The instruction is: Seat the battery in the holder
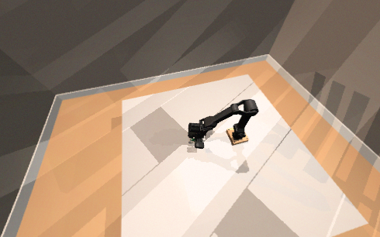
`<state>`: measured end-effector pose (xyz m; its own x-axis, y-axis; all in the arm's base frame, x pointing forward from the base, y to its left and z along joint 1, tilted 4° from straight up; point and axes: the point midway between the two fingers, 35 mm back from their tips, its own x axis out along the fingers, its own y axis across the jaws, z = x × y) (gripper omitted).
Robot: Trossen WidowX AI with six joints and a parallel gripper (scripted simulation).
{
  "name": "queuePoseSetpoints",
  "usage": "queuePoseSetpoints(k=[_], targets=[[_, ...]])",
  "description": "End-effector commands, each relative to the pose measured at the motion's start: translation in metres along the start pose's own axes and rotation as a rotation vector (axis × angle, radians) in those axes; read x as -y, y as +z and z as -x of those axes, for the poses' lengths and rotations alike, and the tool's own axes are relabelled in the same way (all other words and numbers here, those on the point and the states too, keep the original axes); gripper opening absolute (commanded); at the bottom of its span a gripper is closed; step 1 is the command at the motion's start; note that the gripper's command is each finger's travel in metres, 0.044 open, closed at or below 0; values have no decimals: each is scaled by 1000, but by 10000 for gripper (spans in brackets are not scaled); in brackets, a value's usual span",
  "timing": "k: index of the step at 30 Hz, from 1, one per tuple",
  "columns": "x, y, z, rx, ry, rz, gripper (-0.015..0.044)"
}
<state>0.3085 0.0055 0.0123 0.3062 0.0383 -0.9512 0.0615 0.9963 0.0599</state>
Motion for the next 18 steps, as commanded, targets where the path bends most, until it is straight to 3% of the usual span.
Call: queuePoseSetpoints(k=[1, 18], targets=[[0, -5, -3, -40, 1, 2, 65], [0, -3, -6, -137, 0, 1, 65]])
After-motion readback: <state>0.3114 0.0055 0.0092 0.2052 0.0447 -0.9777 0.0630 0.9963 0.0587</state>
